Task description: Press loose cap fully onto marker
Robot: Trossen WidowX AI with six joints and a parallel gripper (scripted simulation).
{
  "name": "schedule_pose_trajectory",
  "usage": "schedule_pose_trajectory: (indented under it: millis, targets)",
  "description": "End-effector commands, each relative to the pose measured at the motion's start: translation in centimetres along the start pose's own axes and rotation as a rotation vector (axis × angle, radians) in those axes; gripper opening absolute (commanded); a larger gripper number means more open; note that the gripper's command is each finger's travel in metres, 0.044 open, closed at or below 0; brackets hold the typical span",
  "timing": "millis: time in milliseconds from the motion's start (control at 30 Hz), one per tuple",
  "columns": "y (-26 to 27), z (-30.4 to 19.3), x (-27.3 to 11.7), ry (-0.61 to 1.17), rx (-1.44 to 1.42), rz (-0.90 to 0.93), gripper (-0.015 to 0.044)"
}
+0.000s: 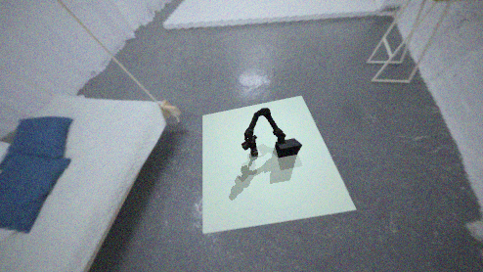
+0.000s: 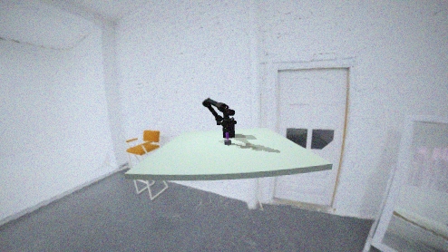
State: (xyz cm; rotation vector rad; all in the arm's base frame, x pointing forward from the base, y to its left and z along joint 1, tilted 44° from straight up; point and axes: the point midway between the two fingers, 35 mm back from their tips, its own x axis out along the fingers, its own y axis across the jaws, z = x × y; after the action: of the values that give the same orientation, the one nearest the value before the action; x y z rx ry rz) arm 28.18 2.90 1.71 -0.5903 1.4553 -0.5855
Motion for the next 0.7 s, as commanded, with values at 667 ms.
schedule_pose_trajectory:
  millis: [667]
  targets:
    - [0.0,0.2,1.5,-0.006,0.001,0.002,0.0]
